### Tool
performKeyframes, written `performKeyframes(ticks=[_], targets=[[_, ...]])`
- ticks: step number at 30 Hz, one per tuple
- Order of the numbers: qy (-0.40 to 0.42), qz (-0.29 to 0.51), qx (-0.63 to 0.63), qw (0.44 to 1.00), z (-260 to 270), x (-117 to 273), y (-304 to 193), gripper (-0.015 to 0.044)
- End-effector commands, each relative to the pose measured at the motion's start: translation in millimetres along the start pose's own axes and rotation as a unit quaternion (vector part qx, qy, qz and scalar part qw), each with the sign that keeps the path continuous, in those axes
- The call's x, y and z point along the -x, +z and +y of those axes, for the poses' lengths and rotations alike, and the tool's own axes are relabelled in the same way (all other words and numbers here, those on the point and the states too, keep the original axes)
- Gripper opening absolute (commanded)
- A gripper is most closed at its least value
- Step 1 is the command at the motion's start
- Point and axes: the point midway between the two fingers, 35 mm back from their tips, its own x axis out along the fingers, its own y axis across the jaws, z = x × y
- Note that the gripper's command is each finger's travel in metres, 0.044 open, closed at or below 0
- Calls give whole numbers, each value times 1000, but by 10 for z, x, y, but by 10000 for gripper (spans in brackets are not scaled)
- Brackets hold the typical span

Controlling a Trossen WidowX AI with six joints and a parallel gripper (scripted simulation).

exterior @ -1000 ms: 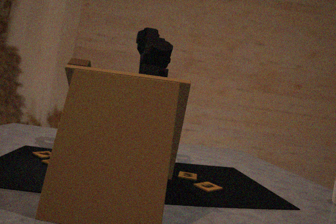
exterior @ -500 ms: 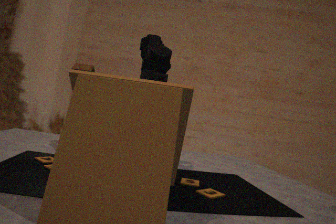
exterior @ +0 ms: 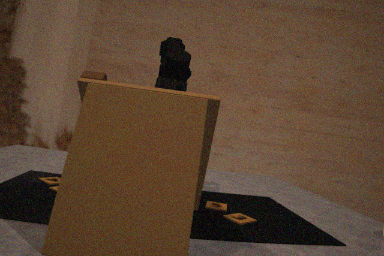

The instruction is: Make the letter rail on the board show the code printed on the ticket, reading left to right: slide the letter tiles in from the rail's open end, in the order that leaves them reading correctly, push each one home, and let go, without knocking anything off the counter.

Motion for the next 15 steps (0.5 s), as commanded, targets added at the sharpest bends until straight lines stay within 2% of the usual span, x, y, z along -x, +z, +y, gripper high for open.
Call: performKeyframes(ticks=[1,15], targets=[[2,-1,2,1000,-19,1,1,0],[2,-1,2,1000,-93,0,2,0]])
